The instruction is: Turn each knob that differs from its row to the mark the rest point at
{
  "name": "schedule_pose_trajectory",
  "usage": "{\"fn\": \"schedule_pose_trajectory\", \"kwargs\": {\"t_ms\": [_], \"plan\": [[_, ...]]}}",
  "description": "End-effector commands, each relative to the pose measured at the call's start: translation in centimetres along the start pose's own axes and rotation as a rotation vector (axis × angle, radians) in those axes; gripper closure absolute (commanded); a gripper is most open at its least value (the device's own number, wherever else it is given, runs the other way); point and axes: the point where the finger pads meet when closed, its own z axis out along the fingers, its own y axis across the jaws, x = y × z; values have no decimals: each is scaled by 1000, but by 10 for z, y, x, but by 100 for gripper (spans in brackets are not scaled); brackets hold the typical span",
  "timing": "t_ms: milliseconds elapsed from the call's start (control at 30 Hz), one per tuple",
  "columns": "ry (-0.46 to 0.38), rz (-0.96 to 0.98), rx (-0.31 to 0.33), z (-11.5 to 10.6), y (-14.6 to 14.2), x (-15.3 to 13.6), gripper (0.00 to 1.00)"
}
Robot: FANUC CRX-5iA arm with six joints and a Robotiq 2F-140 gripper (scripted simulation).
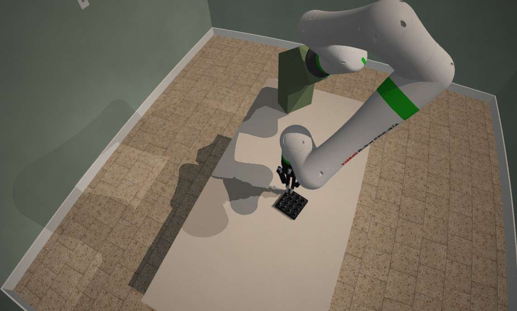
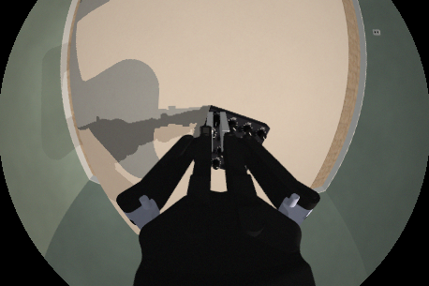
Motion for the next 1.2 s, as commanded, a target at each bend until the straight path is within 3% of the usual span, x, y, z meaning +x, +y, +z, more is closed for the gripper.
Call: {"fn": "schedule_pose_trajectory", "kwargs": {"t_ms": [0,733,1167], "plan": [[0,0,0,0,0,0,95],[0,-137,0,0,0,0,95],[0,-441,0,0,0,0,95]]}}
